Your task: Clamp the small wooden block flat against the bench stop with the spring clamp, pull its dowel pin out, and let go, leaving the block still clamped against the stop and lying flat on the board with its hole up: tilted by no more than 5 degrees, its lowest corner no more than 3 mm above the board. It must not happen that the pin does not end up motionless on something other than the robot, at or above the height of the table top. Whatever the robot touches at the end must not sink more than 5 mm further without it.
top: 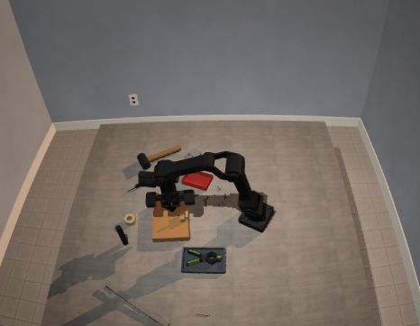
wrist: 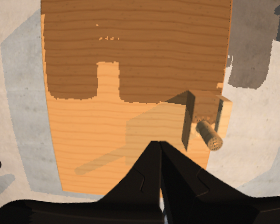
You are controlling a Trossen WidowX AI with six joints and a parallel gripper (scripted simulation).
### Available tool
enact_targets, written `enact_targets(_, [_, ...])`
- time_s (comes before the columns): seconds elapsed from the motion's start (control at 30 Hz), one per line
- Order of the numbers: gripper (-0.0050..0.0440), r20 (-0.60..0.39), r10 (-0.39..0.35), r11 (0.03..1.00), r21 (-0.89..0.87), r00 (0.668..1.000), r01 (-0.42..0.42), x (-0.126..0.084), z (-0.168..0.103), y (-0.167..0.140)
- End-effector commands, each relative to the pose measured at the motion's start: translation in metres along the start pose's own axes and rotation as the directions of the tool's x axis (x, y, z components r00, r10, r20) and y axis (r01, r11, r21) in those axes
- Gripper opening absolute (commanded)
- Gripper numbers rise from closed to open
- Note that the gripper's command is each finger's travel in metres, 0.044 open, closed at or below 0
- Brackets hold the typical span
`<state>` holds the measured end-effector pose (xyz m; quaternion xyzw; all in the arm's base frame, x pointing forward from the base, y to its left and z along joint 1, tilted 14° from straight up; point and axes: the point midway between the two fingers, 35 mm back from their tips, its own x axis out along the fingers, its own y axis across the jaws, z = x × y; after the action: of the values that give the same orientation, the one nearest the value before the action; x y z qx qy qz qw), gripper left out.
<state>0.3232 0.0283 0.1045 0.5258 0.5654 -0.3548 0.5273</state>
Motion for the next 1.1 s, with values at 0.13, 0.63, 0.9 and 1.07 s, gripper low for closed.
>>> enact_targets(0.13, [0.0, -0.003, -0.015, 1.0, 0.008, 1.0, 0.015, 0.016, 0.001, -0.002])
enact_targets(0.63, [0.0, -0.003, -0.015, 1.0, 0.008, 1.0, 0.015, 0.037, 0.0, -0.003])
enact_targets(0.9, [0.0, -0.003, -0.015, 1.0, 0.008, 1.0, 0.015, 0.048, 0.0, -0.004])
enact_targets(1.07, [0.0, -0.003, -0.015, 1.0, 0.008, 1.0, 0.015, 0.045, 0.0, -0.006])
